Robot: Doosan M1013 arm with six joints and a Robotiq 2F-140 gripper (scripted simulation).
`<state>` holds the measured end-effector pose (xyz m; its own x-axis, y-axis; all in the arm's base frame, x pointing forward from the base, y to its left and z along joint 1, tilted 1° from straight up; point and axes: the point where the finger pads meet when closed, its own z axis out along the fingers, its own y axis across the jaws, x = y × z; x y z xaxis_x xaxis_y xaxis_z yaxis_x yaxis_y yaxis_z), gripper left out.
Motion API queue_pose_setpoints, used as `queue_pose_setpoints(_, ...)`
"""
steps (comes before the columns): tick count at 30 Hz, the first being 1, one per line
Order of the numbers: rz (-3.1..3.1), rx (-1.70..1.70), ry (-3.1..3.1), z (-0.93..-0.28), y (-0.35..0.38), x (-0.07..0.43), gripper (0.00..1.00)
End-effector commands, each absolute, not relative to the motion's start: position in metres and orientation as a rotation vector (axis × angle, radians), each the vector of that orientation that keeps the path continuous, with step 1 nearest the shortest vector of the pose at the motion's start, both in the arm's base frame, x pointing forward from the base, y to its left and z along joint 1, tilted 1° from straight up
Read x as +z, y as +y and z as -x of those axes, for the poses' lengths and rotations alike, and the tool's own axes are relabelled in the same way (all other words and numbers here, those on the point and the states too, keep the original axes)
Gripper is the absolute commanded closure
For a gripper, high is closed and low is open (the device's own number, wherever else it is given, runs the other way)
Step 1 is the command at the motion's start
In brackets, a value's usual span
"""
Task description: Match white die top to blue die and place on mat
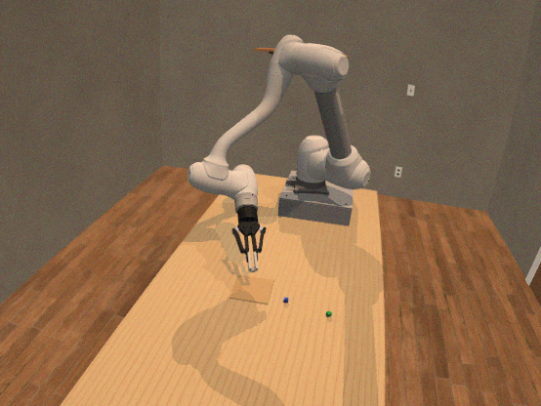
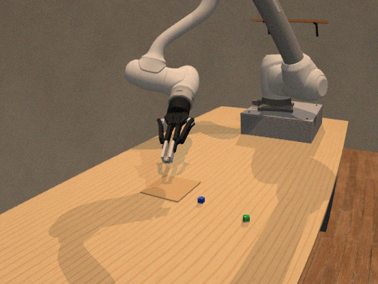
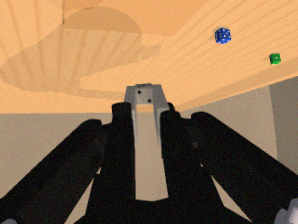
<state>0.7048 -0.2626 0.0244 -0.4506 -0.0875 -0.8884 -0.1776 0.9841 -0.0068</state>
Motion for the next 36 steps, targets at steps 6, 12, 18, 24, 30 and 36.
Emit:
queue_pose_setpoints(6, 0.187, 0.104, 2.04, -0.705, -0.263, 0.01, 0.84)
queue_pose_setpoints(12, 0.187, 0.104, 2.04, -0.705, -0.263, -0.013, 0.84)
queue_pose_setpoints(18, 0.187, 0.104, 2.04, -0.706, -0.263, -0.035, 0.84)
queue_pose_setpoints(24, 0.187, 0.104, 2.04, -0.706, -0.263, -0.044, 0.84)
queue_pose_setpoints(30, 0.187, 0.104, 2.04, -0.706, -0.263, -0.048, 0.84)
queue_pose_setpoints(36, 0.187, 0.104, 2.04, -0.706, -0.263, -0.048, 0.84)
